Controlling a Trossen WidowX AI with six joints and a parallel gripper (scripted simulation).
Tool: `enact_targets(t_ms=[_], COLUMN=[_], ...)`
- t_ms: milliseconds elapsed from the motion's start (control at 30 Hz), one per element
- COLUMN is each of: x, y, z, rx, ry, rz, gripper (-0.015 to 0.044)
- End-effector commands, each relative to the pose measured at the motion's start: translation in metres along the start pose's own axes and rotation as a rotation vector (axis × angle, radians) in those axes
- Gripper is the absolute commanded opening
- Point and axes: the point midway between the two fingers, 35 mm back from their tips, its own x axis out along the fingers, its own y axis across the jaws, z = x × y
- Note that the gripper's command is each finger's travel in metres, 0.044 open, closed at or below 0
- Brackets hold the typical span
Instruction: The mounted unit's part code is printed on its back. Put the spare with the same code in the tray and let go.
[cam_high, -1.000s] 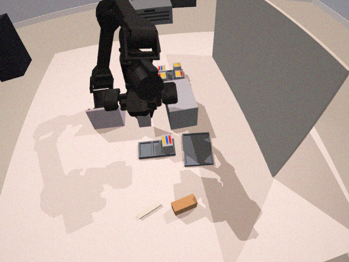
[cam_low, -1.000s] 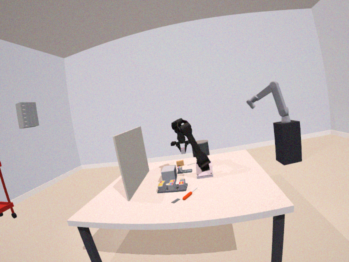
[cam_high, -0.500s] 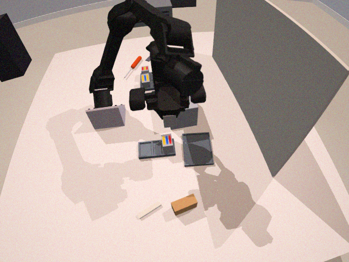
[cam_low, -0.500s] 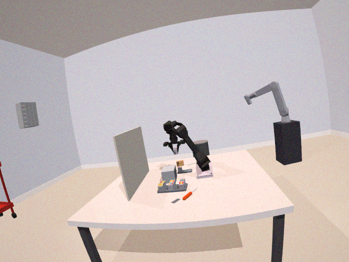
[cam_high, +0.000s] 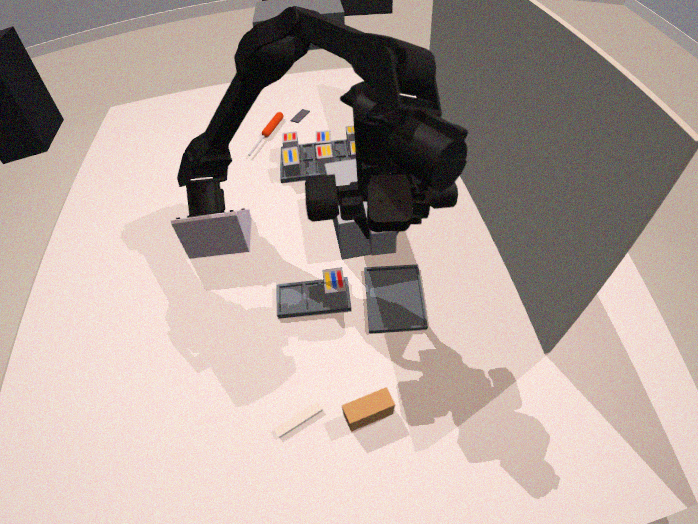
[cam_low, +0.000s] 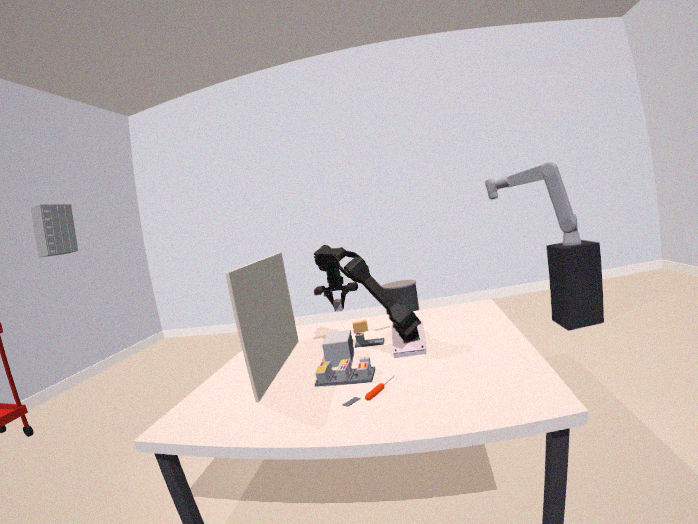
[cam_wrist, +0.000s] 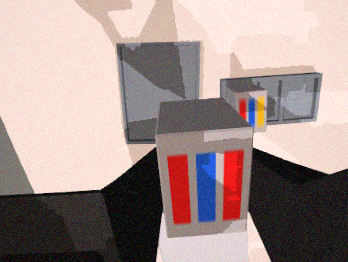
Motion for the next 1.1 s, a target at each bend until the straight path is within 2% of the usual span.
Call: enact_targets(t_ms=[0,167,1067], x=[0.005,0.009,0.027], y=[0.012,0.027,0.031], z=[0.000,-0.002,-0.001], rx=[0.012,0.022,0.020], ry=[0.014,0.019,0.020], rz=[0.002,0.007,0.005], gripper=[0.0000,0.0000,0.0000])
